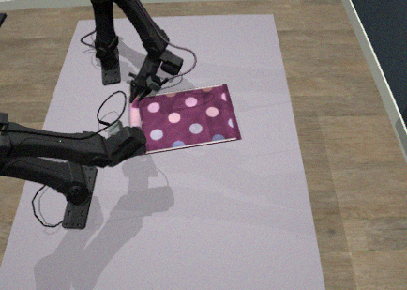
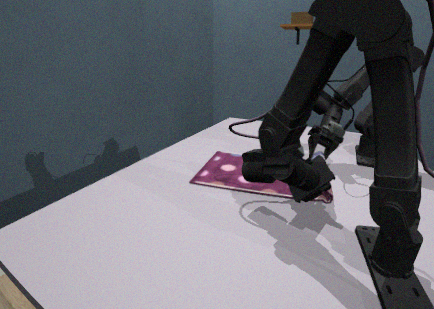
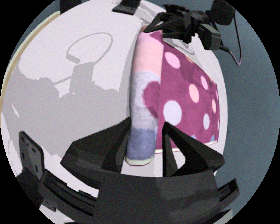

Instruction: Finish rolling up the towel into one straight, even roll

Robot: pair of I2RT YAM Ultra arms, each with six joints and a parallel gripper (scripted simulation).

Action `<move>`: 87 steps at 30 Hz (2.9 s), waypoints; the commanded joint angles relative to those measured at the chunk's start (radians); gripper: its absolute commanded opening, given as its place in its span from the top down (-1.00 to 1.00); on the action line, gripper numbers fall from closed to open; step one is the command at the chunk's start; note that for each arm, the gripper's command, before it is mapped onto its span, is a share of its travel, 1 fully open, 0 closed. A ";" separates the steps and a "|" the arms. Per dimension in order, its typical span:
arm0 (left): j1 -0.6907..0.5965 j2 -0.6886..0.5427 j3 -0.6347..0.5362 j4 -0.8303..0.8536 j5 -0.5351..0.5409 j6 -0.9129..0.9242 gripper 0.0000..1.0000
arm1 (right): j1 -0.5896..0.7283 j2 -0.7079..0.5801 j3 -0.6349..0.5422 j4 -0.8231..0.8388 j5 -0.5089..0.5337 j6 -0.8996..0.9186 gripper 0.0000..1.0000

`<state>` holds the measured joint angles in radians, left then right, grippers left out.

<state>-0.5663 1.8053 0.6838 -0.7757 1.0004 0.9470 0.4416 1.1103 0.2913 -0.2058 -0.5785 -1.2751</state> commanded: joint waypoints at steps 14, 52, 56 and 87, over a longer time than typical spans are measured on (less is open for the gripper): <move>0.007 0.009 0.017 0.001 -0.018 0.017 0.44 | 0.012 0.015 -0.012 0.013 -0.004 0.008 0.73; 0.233 -0.042 0.202 -0.454 -0.129 0.341 -0.73 | -0.037 0.314 0.297 -0.386 -0.083 0.003 0.73; 0.193 -0.166 0.137 -0.347 -0.137 0.265 -0.76 | -0.048 0.412 0.392 -0.506 -0.102 -0.005 0.73; -0.723 -1.085 -0.317 0.330 -1.061 -0.524 -0.96 | -0.086 0.939 0.844 -1.111 -0.159 -0.105 0.73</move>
<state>-1.2549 0.7334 0.3763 -0.4942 0.0853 0.4992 0.3691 2.0277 1.1095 -1.2594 -0.7349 -1.3647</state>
